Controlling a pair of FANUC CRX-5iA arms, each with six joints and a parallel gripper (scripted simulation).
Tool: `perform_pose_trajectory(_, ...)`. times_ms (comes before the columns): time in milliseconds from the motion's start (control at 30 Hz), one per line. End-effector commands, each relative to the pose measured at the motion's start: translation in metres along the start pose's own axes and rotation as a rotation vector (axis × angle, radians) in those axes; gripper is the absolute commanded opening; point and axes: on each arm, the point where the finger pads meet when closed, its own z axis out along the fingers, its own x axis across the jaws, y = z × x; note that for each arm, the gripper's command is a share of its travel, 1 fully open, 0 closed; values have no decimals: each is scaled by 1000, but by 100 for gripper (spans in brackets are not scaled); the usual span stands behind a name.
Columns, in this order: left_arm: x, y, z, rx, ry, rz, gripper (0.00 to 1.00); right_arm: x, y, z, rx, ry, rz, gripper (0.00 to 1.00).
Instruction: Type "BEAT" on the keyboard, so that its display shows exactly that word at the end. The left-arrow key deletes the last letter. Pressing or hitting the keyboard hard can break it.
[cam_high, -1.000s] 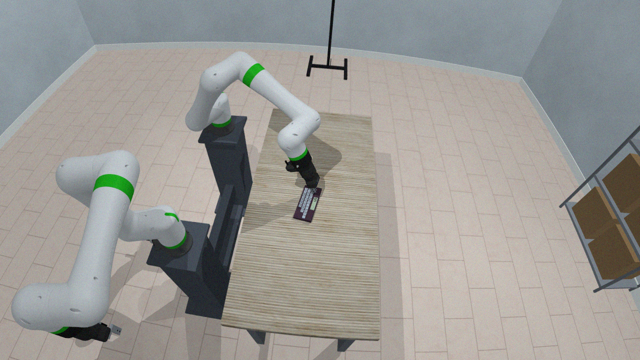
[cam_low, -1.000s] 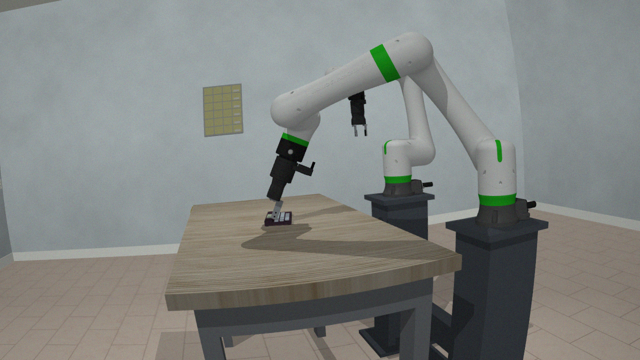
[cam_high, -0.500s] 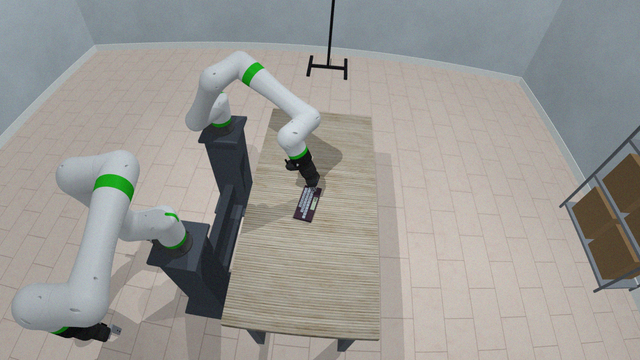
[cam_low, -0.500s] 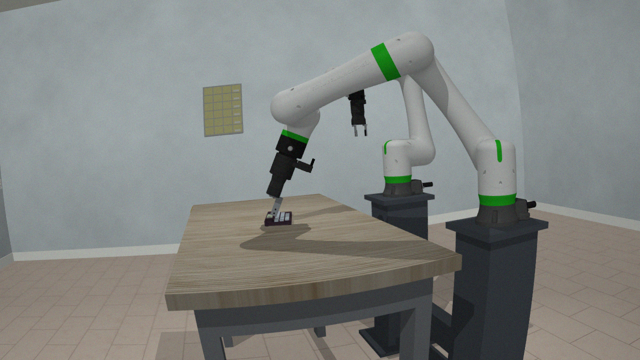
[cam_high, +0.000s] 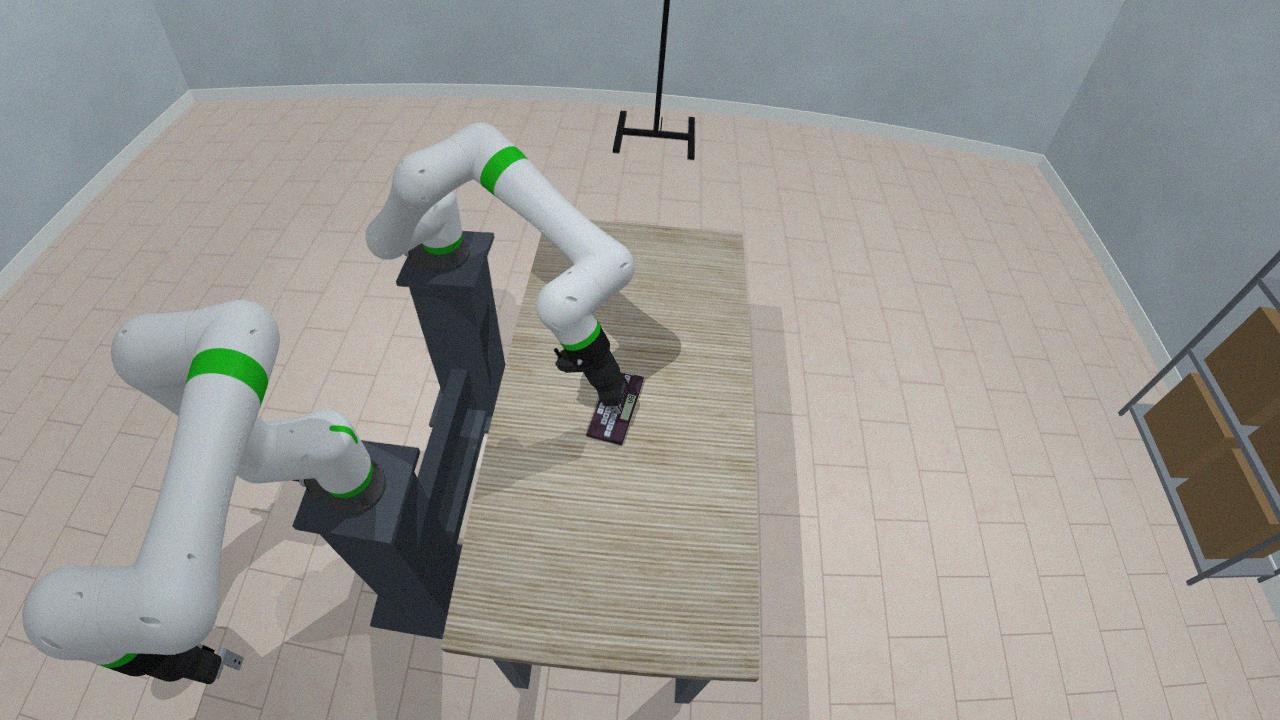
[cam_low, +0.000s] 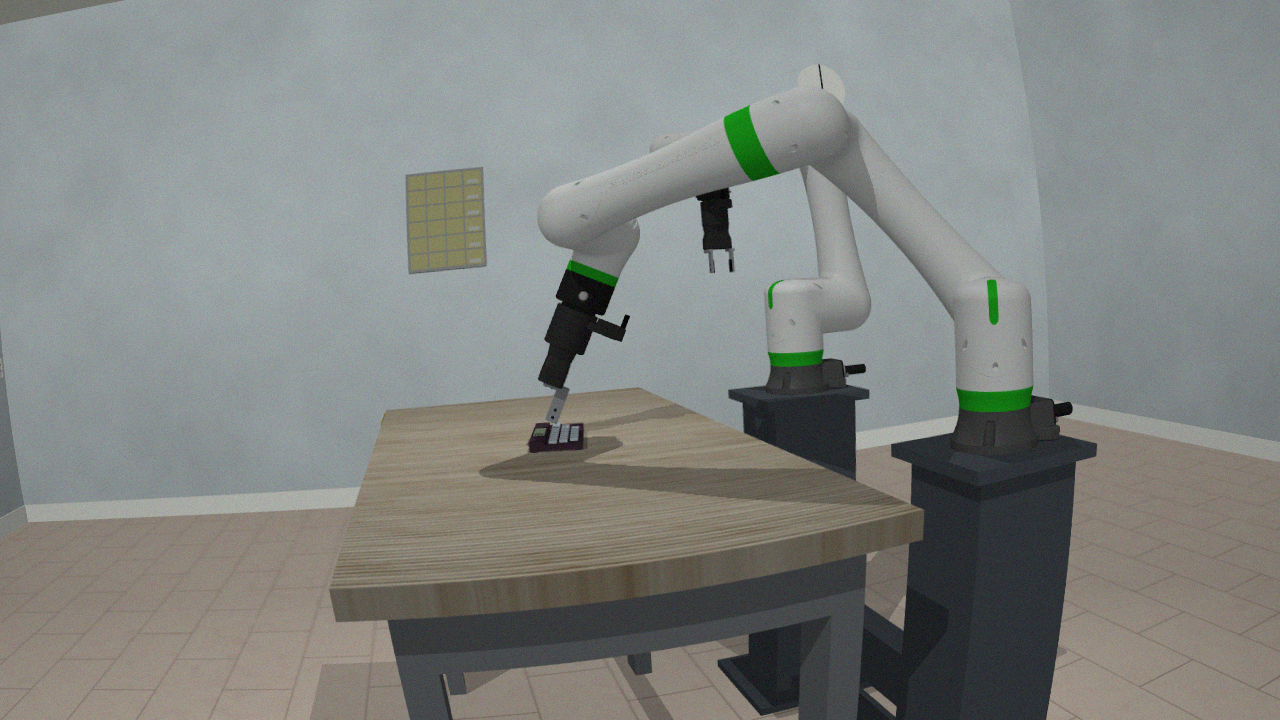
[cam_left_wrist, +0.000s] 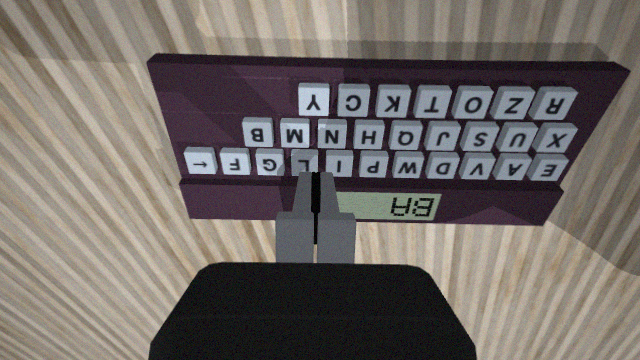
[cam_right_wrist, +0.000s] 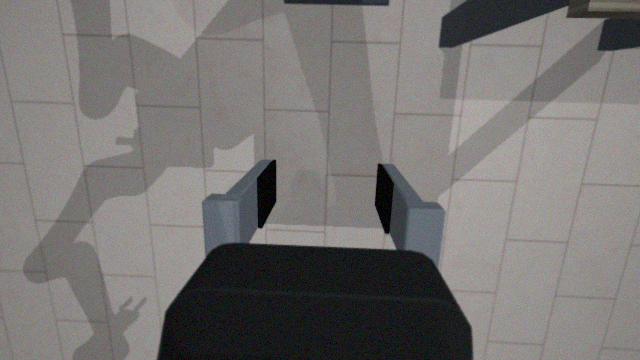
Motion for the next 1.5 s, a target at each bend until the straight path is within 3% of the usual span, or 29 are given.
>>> perform_pose_trajectory(0, -46, 4, 1, 2, 8, -2, 0, 0, 0, -1, -2, 0, 0, 100)
perform_pose_trajectory(133, -58, 4, 1, 2, 8, -2, 0, 0, 0, -1, -2, 0, 0, 100)
perform_pose_trajectory(1467, -59, 0, 8, 2, 8, -2, 0, 0, 0, -1, -2, 0, 0, 100)
